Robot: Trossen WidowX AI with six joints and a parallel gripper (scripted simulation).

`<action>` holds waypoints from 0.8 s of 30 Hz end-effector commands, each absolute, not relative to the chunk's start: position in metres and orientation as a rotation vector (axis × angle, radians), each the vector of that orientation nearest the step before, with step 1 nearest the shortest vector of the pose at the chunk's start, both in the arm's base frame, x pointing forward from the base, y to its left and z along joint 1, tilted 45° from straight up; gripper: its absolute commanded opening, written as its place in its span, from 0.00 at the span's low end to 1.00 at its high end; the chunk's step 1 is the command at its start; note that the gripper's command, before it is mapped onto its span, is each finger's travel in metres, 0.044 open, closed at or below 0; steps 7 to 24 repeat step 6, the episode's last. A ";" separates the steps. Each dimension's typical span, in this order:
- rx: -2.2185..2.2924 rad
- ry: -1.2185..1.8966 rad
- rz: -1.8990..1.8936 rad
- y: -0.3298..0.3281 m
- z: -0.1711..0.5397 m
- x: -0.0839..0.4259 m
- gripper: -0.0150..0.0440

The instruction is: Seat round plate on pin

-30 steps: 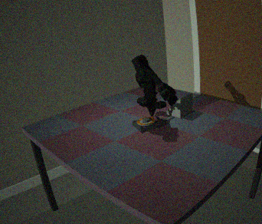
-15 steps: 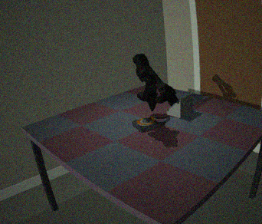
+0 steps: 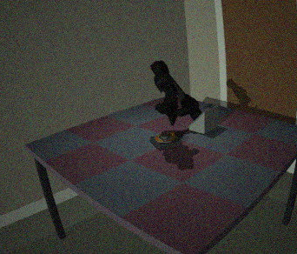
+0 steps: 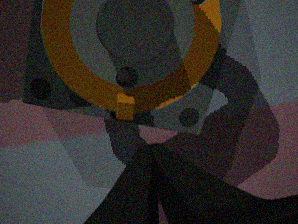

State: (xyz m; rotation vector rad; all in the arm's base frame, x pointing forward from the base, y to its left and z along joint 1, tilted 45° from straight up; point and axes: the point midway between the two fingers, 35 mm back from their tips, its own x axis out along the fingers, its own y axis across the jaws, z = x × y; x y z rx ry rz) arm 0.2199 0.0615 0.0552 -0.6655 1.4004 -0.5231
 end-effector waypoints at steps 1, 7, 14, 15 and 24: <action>-0.672 1.403 -0.521 0.061 0.054 0.219 0.25; -0.672 1.403 -0.521 0.061 0.054 0.219 0.25; -0.672 1.403 -0.521 0.061 0.054 0.219 0.25; -0.672 1.403 -0.521 0.061 0.054 0.219 0.25; -0.672 1.403 -0.521 0.061 0.054 0.219 0.25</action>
